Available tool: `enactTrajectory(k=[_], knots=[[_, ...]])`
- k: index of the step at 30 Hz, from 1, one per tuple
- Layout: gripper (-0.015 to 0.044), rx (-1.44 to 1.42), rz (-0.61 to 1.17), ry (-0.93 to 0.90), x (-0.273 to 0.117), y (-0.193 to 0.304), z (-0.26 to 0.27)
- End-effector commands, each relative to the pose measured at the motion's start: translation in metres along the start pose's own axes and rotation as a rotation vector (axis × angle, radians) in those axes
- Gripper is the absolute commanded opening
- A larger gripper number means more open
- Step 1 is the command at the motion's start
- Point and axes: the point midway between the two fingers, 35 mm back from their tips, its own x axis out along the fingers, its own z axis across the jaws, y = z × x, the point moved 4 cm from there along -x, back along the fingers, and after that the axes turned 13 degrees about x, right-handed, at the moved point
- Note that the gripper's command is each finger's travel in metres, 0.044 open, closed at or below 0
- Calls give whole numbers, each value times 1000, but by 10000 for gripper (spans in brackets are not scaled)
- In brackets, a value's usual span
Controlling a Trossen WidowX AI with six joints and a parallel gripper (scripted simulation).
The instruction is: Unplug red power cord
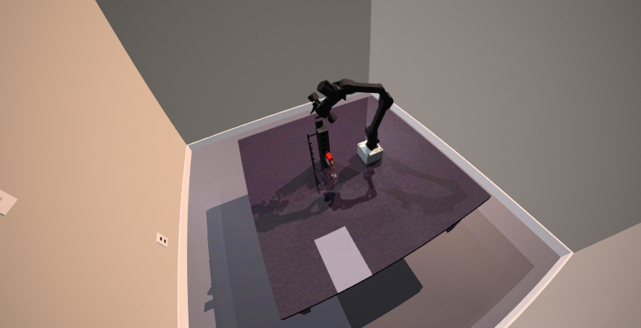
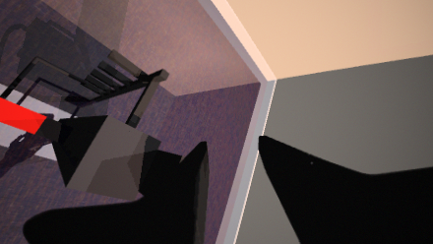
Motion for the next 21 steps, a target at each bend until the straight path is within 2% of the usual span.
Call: enactTrajectory(k=[1, 6, 17, 21], knots=[[160, -152, -19, -147, 28, -22, 43], [160, -272, -21, -257, 46, -32, 76], [160, -751, 64, -800, 99, -11, 214], [160, -777, 68, -834, 101, -9, 221]])
